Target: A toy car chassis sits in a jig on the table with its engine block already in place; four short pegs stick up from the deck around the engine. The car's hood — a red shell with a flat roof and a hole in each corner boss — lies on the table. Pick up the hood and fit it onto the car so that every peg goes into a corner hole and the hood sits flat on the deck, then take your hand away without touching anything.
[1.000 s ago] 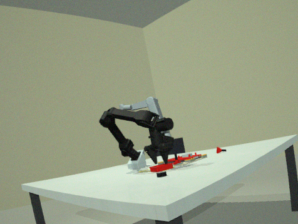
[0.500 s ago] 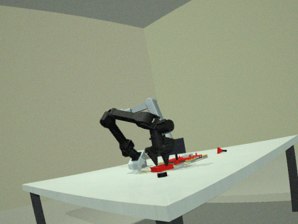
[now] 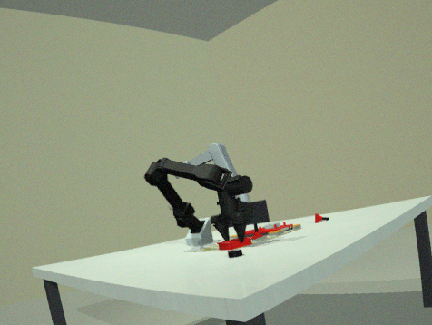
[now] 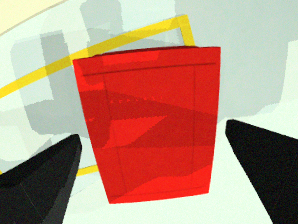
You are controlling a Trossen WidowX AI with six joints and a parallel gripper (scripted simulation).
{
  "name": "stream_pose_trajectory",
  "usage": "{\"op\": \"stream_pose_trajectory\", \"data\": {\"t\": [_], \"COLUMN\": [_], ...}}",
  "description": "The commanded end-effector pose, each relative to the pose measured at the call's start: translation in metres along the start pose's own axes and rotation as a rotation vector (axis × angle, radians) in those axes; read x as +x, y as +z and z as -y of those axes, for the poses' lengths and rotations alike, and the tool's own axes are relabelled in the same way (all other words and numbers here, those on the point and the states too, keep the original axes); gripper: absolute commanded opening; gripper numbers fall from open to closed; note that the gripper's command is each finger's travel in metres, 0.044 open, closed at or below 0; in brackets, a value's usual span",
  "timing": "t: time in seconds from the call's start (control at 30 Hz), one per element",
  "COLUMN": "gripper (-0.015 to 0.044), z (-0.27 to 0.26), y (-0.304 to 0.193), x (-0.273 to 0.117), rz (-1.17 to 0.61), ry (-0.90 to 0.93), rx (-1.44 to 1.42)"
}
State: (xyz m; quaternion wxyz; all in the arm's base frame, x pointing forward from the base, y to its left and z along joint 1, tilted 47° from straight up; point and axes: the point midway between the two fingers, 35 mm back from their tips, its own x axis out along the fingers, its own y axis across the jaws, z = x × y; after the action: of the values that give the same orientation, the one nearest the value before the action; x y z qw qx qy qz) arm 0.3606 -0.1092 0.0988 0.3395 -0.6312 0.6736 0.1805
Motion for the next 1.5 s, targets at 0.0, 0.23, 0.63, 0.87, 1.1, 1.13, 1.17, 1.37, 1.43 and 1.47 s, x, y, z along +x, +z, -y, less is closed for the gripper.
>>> {"op": "stream_pose_trajectory", "data": {"t": [0.0,0.23,0.63,0.87,1.1,1.13,1.17,1.37,1.43,1.47], "gripper": [0.044,0.044,0.0322,0.0275,0.0091,0.0065,0.0039,0.0,0.0,0.0], "z": [0.0,0.0,0.0,0.0,0.0,0.0,0.0,0.0,0.0,0.0], "y": [0.0,0.0,0.0,0.0,0.0,0.0,0.0,0.0,0.0,0.0], "x": [0.002,0.005,0.007,0.007,0.002,0.001,0.0,-0.013,-0.018,-0.021], "rz": [-0.004,-0.005,-0.001,-0.001,0.0,0.0,0.0,0.0,0.001,0.001], "ry": [-0.001,-0.001,0.0,0.0,0.0,0.0,0.0,0.001,0.001,0.001], "rx": [-0.006,-0.006,0.0,0.0,-0.001,-0.001,-0.001,-0.001,-0.001,-0.001]}}
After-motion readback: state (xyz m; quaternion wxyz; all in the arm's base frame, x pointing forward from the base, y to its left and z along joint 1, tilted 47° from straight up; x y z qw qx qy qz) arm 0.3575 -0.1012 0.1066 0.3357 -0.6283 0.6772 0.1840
